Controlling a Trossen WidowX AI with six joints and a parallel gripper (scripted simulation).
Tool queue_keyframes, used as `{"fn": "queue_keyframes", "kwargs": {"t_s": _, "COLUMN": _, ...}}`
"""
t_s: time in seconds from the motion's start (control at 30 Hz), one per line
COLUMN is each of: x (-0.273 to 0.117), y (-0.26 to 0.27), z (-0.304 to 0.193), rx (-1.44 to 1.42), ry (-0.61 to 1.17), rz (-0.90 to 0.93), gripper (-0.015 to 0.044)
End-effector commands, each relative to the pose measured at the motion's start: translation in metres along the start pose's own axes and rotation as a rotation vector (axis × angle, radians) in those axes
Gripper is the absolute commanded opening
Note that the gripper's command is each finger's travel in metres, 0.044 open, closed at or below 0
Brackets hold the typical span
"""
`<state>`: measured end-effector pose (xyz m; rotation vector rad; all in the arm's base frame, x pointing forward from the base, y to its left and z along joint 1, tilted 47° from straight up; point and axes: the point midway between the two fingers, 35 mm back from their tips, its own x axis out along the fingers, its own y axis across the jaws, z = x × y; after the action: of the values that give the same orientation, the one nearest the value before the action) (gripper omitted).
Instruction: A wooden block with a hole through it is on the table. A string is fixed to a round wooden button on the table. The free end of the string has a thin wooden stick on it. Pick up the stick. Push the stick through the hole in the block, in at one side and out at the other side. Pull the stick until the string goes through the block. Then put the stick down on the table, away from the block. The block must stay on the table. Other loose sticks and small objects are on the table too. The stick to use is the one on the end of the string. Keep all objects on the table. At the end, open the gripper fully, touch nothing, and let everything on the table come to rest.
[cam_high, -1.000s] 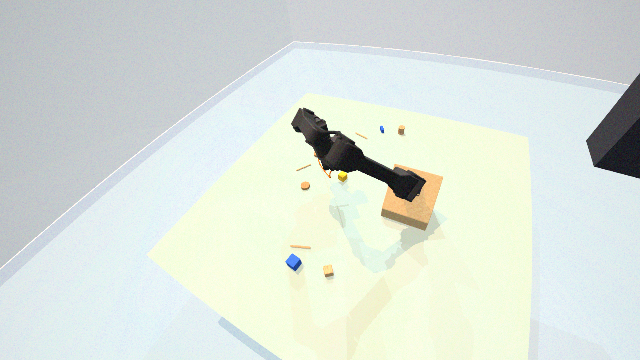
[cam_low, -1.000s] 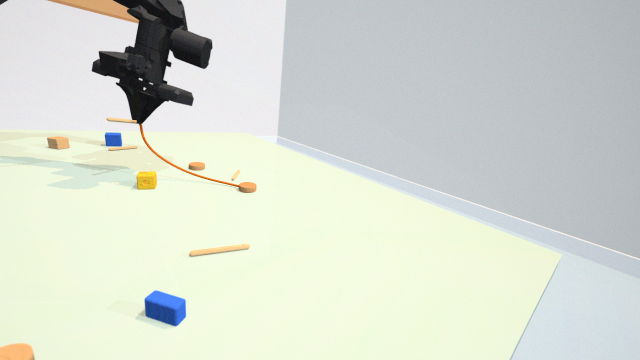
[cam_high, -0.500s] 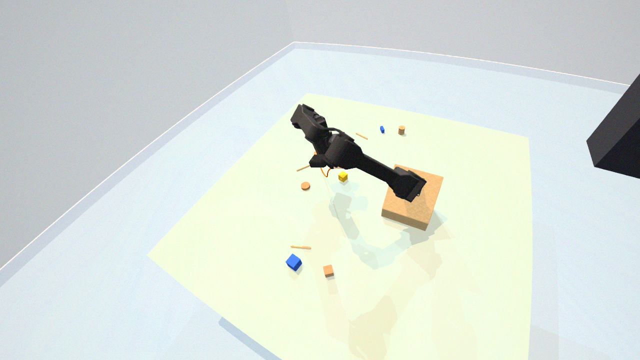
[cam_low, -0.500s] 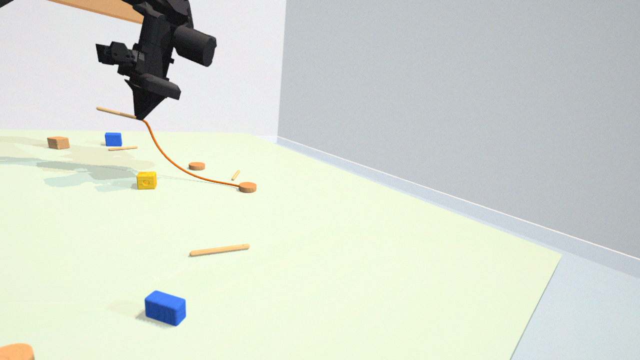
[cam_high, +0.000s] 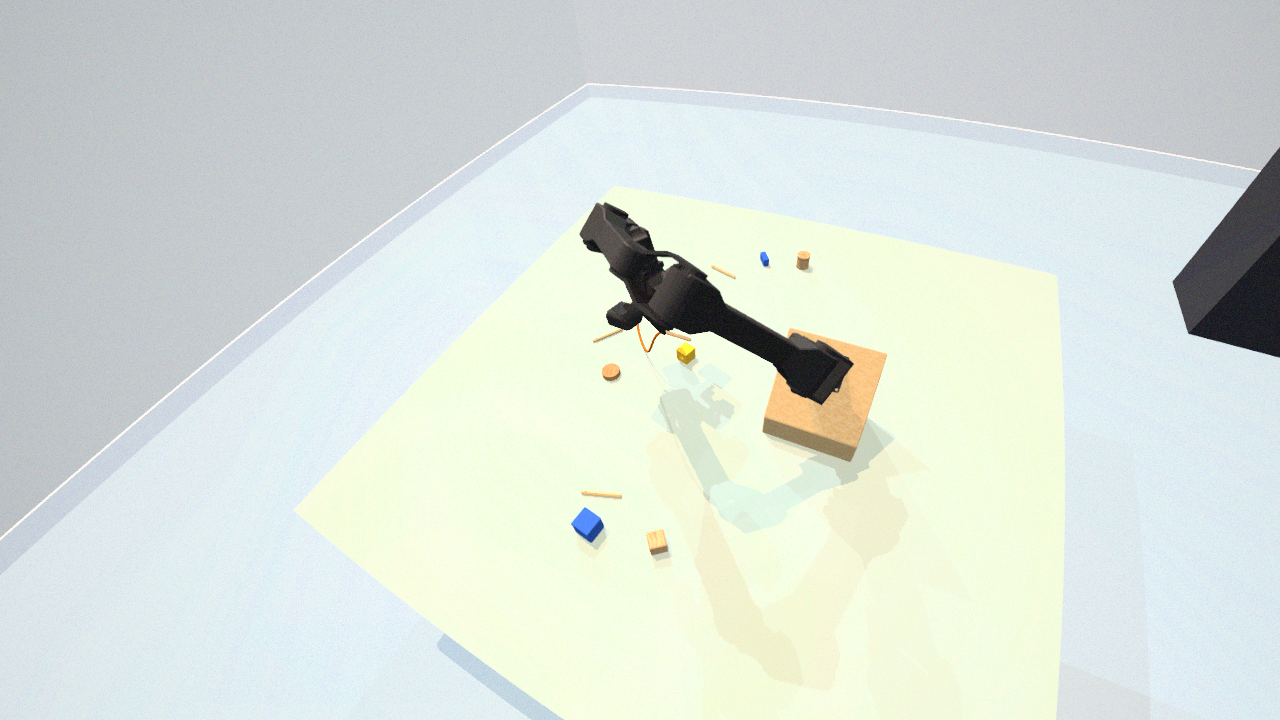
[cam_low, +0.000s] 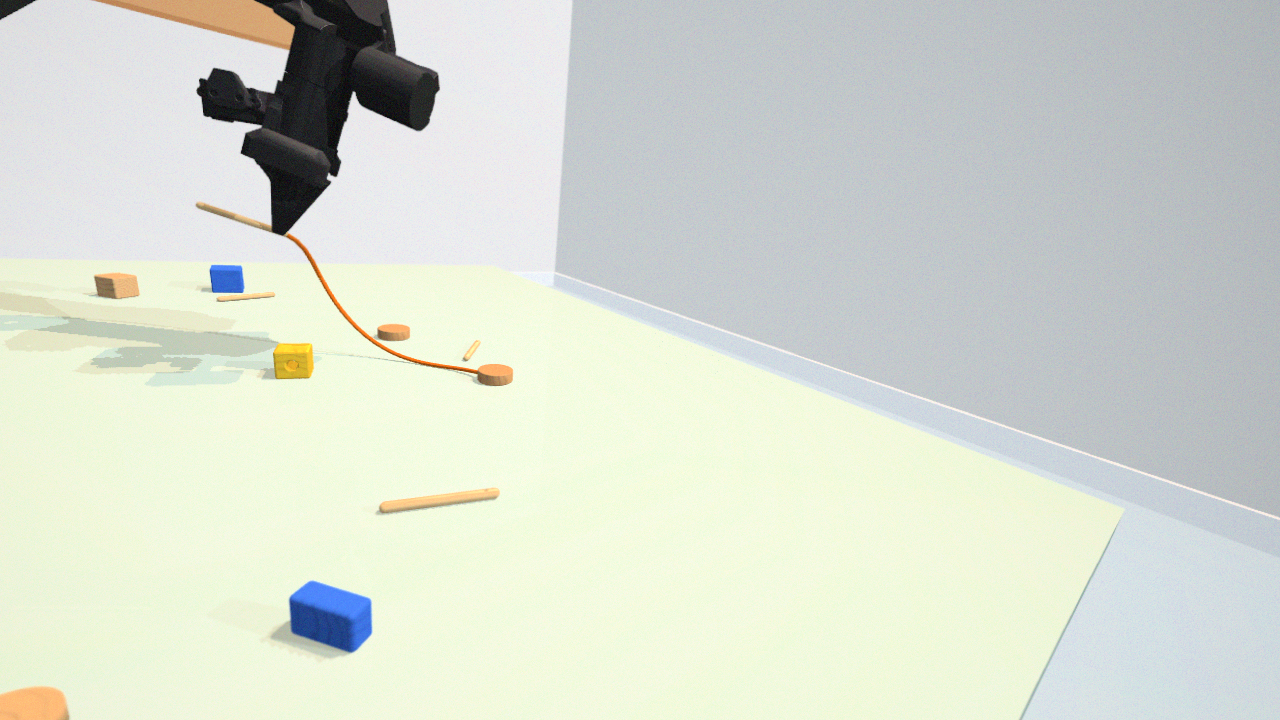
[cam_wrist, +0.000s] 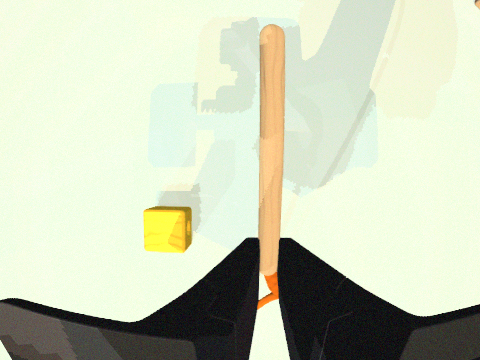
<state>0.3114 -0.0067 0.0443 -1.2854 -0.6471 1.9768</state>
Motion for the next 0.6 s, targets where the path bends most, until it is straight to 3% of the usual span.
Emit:
{"fn": "queue_keyframes", "kwargs": {"t_s": 0.0, "x": -0.001, "y": -0.003, "z": -0.002, "rx": -0.038, "ry": -0.002, "rz": 0.021, "gripper": 0.0}}
{"fn": "queue_keyframes", "kwargs": {"t_s": 0.27, "x": -0.003, "y": -0.018, "z": -0.009, "rx": -0.341, "ry": -0.018, "rz": 0.128, "gripper": 0.0}}
{"fn": "queue_keyframes", "kwargs": {"t_s": 0.57, "x": -0.004, "y": -0.022, "z": -0.011, "rx": -0.422, "ry": -0.019, "rz": 0.153, "gripper": 0.0}}
